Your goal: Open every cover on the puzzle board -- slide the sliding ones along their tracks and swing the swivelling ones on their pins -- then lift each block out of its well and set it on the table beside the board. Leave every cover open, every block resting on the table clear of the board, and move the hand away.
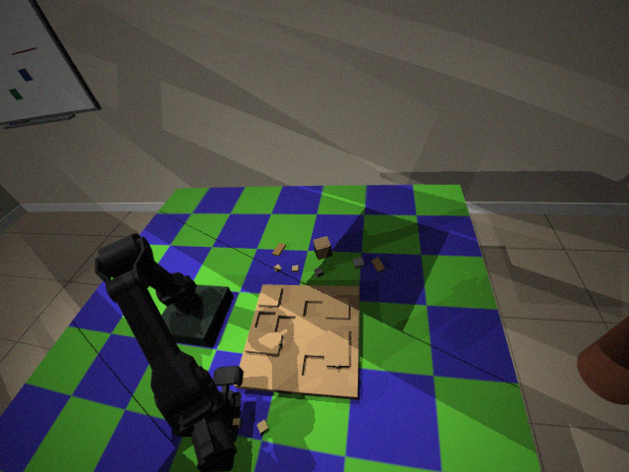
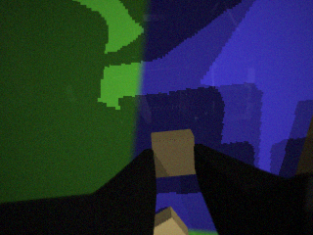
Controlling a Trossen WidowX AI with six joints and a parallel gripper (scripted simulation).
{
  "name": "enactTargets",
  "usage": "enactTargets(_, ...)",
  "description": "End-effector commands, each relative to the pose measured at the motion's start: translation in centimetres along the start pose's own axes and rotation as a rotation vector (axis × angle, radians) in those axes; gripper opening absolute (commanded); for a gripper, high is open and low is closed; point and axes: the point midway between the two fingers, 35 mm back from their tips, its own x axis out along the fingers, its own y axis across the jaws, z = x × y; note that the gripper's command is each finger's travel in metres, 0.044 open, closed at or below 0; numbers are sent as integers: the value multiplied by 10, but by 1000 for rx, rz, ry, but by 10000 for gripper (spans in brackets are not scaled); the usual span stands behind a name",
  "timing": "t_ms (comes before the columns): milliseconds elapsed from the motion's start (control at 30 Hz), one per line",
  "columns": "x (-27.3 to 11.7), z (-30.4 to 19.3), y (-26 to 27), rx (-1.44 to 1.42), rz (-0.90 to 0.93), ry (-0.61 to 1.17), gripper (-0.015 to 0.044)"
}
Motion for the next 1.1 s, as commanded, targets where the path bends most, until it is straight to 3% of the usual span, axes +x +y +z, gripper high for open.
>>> enactTargets(0,6,1,-1,-1,0,-4,80)
enactTargets(200,14,2,-3,-1,0,-4,80)
enactTargets(667,9,1,-1,-1,-1,0,440)
enactTargets(1067,-28,0,0,-3,0,-2,440)
